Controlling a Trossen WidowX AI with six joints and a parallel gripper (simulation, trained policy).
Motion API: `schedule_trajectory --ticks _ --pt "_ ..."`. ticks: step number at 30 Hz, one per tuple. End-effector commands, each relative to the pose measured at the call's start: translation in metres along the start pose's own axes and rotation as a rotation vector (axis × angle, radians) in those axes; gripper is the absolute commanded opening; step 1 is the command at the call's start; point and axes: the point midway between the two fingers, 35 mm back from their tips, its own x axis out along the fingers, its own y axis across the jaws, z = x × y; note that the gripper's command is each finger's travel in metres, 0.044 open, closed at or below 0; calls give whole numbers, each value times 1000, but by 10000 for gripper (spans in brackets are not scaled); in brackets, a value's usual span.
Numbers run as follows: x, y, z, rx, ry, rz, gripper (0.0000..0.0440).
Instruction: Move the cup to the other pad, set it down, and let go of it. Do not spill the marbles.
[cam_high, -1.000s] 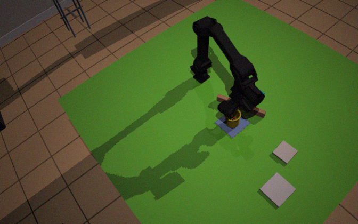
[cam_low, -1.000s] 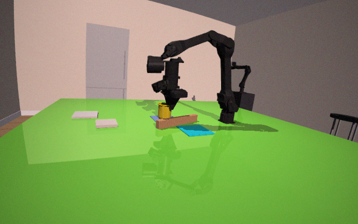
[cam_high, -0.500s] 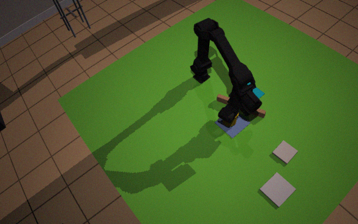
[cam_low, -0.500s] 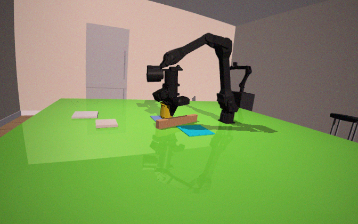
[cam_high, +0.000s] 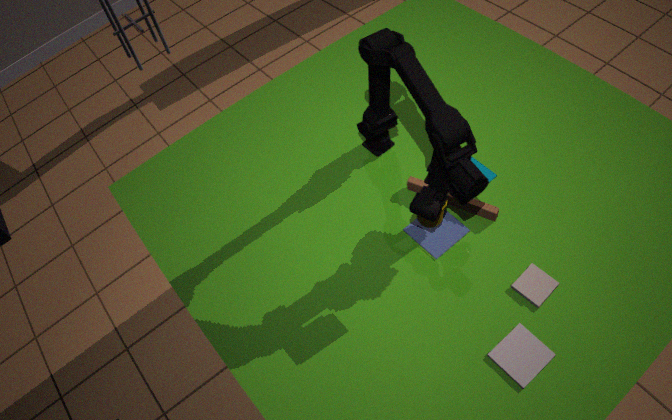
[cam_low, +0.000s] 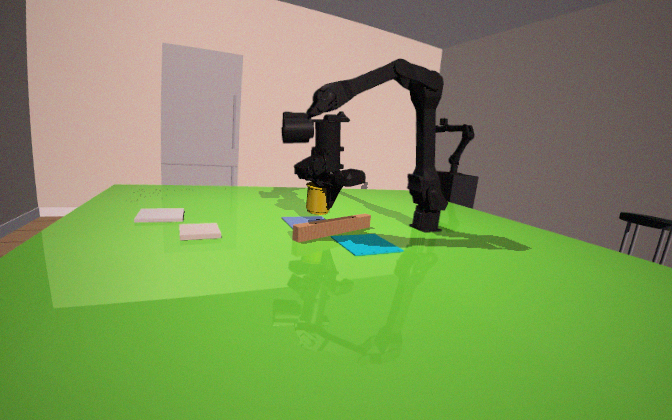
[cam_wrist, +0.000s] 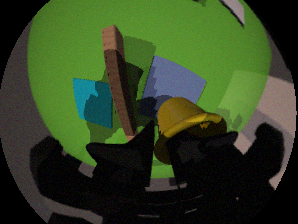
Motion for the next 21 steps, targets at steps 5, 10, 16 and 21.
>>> schedule_trajectory --ticks 5,10,16,21 --pt "-20 8 1 -42 -31 -2 14" --pt "-30 16 4 -71 -50 -10 17" --pt "-38 27 10 -108 -75 -24 9" --pt "-43 38 15 -137 -96 -36 2"
